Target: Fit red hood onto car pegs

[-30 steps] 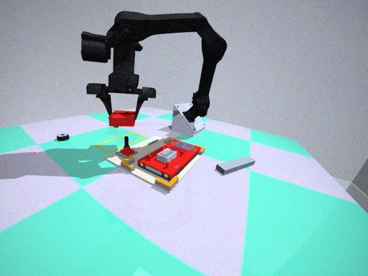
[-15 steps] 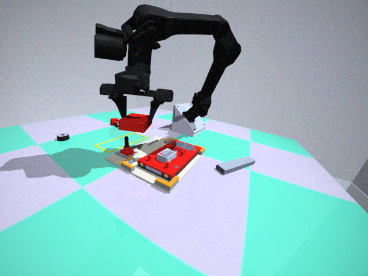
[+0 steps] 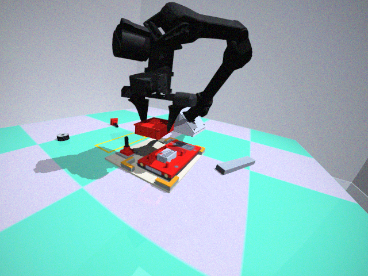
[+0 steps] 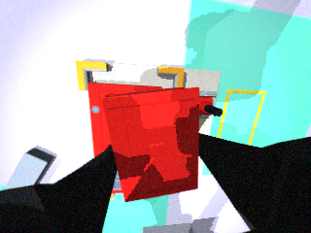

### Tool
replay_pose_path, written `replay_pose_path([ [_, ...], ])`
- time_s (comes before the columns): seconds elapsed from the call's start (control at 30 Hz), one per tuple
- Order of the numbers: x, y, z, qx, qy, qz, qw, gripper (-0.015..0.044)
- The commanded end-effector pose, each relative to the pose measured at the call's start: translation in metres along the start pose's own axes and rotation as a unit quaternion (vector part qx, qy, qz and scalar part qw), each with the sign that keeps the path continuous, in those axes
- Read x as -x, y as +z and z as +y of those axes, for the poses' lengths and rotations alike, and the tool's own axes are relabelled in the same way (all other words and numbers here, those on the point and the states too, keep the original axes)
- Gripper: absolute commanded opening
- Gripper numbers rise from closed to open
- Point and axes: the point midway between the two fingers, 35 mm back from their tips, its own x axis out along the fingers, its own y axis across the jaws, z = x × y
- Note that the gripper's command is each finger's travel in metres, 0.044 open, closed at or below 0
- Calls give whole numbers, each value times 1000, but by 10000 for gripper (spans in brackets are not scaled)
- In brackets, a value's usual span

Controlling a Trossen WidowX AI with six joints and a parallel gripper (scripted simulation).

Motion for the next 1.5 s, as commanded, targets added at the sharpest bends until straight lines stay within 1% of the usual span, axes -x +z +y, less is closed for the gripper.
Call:
replay_pose_path([
  [0.0,0,-2,16,-39,4,-1,999,0],
  [0.17,0,-5,35,-83,7,0,997,0],
  [0.43,-5,-5,35,-85,7,0,996,0],
  [0.83,-50,-5,37,-85,8,-1,996,0],
  [1.47,-50,-5,37,-85,8,-1,996,0],
])
